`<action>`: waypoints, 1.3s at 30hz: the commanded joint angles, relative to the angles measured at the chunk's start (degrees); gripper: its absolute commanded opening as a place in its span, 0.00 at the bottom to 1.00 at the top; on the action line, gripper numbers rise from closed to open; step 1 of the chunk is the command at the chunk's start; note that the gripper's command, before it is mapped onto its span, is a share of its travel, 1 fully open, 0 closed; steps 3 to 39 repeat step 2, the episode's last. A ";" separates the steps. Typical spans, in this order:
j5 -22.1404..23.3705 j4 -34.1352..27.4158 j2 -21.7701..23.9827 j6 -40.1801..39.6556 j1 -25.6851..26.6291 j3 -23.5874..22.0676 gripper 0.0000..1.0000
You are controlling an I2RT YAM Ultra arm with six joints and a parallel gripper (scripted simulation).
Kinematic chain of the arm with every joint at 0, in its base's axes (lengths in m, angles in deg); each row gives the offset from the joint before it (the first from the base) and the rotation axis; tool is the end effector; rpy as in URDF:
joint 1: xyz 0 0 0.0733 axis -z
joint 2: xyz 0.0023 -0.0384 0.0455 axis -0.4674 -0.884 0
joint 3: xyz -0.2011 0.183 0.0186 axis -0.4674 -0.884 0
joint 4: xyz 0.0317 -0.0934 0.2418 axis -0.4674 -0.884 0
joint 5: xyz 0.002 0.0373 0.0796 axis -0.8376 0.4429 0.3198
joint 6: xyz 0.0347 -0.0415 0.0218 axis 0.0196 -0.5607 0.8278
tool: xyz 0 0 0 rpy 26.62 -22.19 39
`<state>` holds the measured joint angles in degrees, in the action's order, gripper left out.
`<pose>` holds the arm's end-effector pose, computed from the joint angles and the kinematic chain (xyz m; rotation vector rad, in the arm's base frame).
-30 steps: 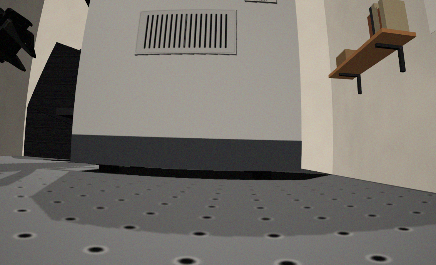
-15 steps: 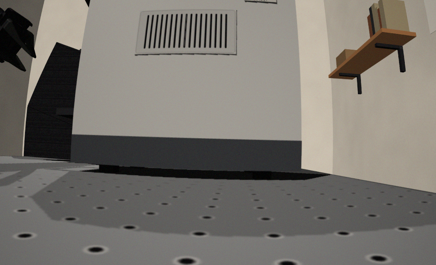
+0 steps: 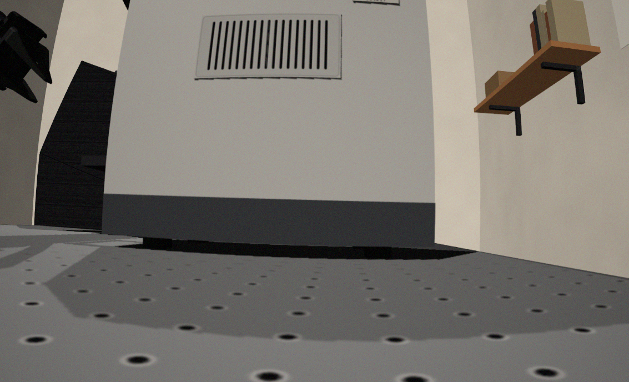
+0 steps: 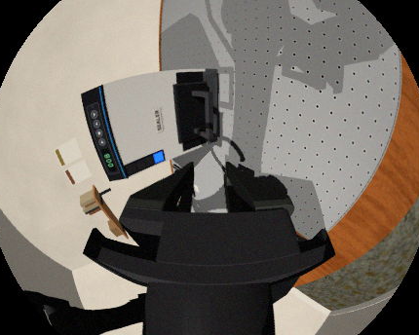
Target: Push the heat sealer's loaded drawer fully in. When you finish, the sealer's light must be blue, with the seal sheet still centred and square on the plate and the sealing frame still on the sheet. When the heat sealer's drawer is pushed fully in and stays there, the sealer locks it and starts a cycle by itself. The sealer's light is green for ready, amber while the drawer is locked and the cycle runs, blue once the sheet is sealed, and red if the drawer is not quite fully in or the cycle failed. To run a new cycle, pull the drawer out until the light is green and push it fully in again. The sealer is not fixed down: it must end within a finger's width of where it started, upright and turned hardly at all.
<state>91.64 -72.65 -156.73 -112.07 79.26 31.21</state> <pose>-0.0725 -0.3653 -0.0649 1.5587 1.4291 1.0610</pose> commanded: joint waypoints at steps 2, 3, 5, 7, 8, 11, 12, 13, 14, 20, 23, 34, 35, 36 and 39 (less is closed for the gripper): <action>0.17 -0.75 1.27 -0.75 0.14 2.00 0.30; 0.17 -0.75 1.27 -0.75 0.14 2.00 0.30; 0.17 -0.75 1.27 -0.75 0.14 2.00 0.30; 0.17 -0.75 1.27 -0.75 0.14 2.00 0.30; 0.17 -0.75 1.27 -0.75 0.14 2.00 0.30; 0.17 -0.75 1.27 -0.75 0.14 2.00 0.30; 0.17 -0.75 1.27 -0.75 0.14 2.00 0.30; 0.17 -0.75 1.27 -0.75 0.14 2.00 0.30; 0.17 -0.75 1.27 -0.75 0.14 2.00 0.30; 0.17 -0.75 1.27 -0.75 0.14 2.00 0.30; 0.17 -0.75 1.27 -0.75 0.14 2.00 0.30; 0.17 -0.75 1.27 -0.75 0.14 2.00 0.30; 0.17 -0.75 1.27 -0.75 0.14 2.00 0.30; 0.17 -0.75 1.27 -0.75 0.14 2.00 0.30; 0.17 -0.75 1.27 -0.75 0.14 2.00 0.30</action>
